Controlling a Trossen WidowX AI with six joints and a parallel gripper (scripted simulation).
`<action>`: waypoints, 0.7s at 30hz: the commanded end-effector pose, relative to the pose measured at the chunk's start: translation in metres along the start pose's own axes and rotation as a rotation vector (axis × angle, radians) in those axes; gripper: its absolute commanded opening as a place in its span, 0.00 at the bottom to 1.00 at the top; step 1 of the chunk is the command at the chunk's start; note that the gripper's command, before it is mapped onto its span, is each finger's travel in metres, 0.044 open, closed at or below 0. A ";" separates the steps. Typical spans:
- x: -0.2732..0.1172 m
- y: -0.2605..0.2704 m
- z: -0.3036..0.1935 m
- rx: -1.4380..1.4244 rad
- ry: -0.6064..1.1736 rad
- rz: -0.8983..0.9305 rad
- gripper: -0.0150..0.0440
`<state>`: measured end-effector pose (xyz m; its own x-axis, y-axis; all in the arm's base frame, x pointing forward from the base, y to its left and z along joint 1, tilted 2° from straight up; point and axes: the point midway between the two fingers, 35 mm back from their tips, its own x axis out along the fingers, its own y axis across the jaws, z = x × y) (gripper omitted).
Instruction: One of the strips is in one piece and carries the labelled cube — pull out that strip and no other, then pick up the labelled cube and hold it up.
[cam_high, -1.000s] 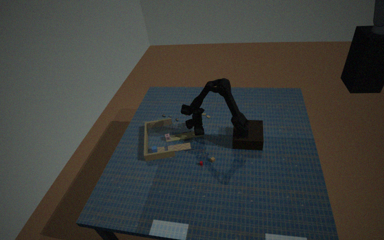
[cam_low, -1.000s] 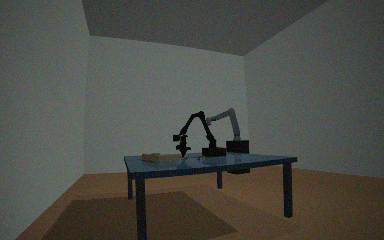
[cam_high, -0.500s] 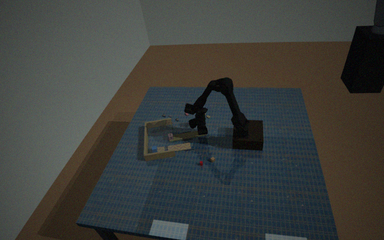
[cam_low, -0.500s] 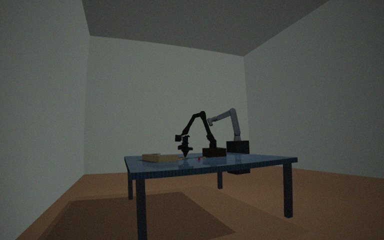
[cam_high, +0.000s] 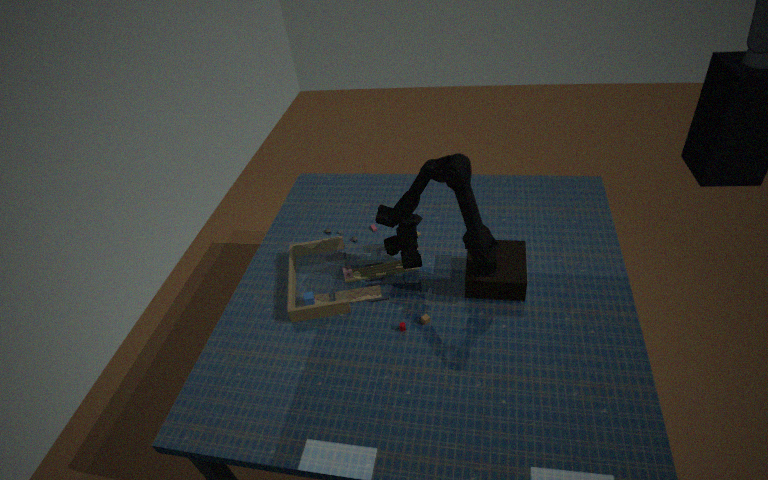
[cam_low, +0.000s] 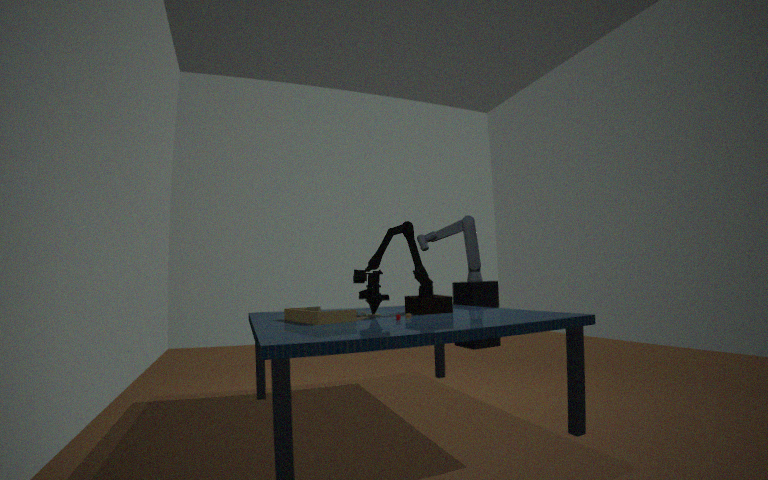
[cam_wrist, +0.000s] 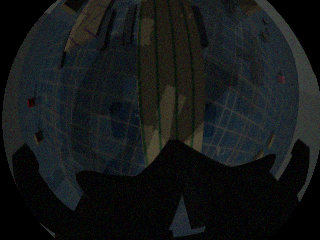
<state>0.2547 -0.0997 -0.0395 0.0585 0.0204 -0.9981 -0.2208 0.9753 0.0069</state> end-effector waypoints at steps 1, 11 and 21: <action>0.004 0.003 -0.013 0.002 0.027 0.011 0.25; 0.004 0.003 -0.028 0.002 0.028 0.011 0.25; 0.004 0.002 -0.044 0.002 0.030 0.011 0.25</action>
<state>0.2245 -0.1086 -0.0410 0.0573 0.0173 -0.9982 -0.2210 0.9753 0.0042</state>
